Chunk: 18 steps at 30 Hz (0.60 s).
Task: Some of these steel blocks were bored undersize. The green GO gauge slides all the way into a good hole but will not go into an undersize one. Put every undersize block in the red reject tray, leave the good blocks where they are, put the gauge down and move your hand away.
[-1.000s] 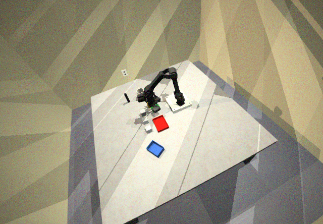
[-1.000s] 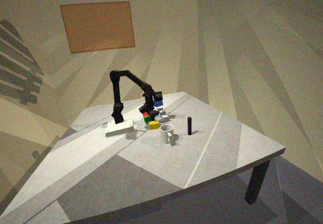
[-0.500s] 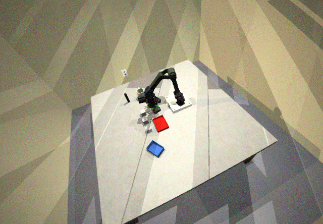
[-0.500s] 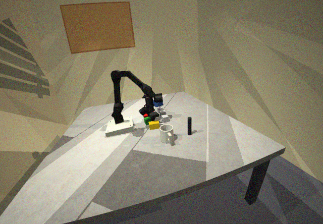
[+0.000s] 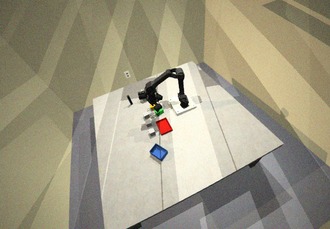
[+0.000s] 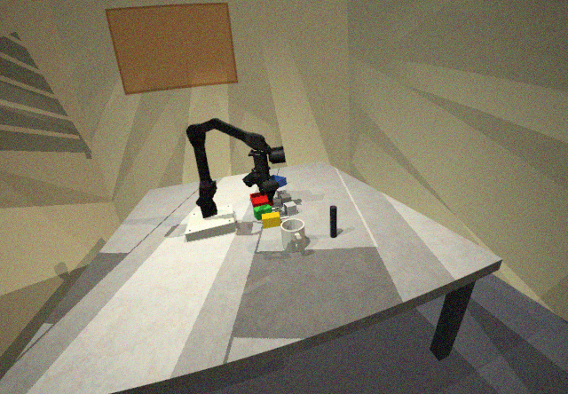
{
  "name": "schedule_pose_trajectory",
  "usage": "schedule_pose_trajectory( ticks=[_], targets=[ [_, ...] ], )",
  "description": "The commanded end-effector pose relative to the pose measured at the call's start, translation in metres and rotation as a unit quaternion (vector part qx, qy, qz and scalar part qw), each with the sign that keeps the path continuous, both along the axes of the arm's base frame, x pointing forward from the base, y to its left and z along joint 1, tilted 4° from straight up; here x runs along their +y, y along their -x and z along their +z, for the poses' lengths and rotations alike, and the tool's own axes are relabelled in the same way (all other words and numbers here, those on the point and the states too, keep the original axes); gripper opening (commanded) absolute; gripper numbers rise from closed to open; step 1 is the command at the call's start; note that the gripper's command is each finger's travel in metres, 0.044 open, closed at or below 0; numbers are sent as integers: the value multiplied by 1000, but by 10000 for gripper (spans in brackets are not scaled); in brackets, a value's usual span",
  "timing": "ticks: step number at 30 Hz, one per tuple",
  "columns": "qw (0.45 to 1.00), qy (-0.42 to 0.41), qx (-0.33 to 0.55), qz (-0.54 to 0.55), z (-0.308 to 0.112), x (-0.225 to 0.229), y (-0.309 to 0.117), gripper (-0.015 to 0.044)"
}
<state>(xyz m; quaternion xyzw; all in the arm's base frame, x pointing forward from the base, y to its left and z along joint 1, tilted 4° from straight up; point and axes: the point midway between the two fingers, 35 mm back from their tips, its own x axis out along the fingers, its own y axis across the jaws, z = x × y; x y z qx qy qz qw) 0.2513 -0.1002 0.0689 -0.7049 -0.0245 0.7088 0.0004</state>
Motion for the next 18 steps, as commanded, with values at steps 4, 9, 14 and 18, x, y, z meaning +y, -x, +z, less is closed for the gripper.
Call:
schedule_pose_trajectory(
  ticks=[4,9,14,18],
  targets=[
    [998,0,-2,70,2,-4,-10,361],
    [952,-2,-9,307,7,-18,-42,325],
    [850,-4,-15,527,7,-31,-73,325],
    [756,-6,-19,655,5,-39,-95,325]
  ],
)
